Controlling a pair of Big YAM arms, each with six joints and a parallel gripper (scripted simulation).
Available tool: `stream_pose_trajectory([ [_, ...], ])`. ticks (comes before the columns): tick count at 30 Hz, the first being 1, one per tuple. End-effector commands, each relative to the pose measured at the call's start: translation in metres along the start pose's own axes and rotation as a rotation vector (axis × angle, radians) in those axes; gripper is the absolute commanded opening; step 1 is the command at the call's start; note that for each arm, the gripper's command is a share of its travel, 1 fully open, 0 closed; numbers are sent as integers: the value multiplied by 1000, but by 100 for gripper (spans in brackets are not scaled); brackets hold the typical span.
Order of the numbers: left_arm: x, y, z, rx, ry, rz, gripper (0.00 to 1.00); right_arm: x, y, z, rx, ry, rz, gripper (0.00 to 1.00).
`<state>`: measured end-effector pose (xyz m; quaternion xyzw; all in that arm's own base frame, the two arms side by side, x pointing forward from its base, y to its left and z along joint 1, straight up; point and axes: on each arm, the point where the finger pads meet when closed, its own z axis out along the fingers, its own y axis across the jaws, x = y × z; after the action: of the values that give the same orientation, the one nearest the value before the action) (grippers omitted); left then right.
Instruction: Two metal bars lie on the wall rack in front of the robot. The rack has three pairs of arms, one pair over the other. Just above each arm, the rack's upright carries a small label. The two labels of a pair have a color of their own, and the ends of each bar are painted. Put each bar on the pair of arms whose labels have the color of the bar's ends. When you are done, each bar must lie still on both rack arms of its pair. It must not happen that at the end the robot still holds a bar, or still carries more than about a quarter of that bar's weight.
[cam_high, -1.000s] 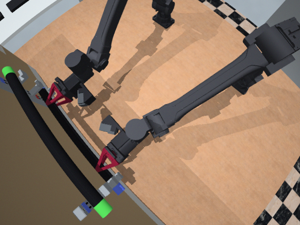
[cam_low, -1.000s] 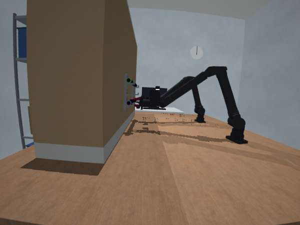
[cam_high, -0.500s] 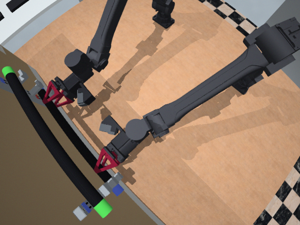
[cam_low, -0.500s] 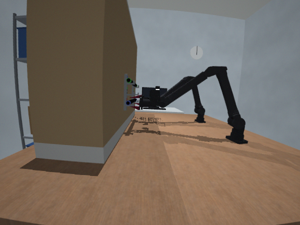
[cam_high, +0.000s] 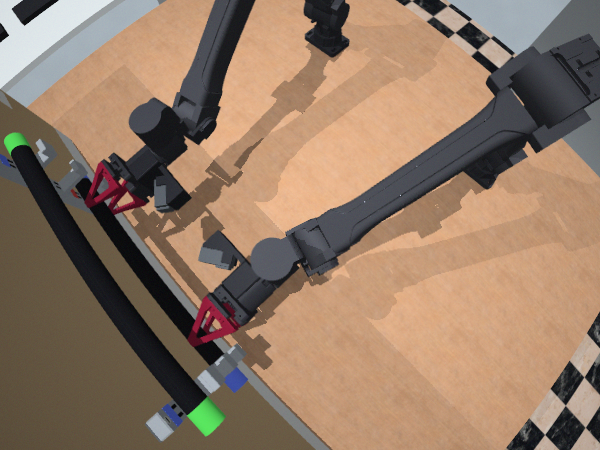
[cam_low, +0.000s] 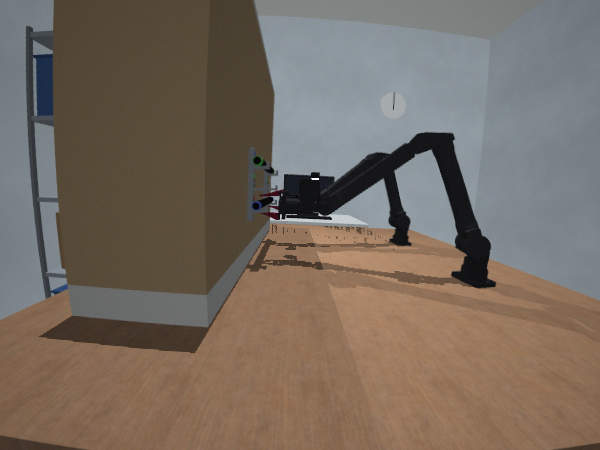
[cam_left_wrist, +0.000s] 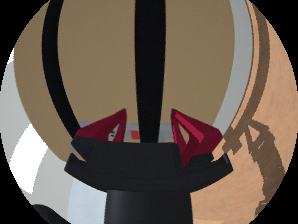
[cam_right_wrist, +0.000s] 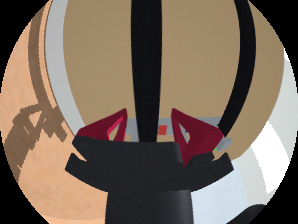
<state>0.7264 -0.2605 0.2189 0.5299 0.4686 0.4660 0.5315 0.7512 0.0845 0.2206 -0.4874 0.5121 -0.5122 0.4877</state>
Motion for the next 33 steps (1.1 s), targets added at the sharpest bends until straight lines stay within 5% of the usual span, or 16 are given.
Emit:
stream_pose_trajectory([
  [1,2,27,2,-43,4,-18,64,3,-21,1,45,7,30,64],
  [33,-1,26,-22,-46,-1,-13,64,0,-19,-22,43,3,29,64],
])
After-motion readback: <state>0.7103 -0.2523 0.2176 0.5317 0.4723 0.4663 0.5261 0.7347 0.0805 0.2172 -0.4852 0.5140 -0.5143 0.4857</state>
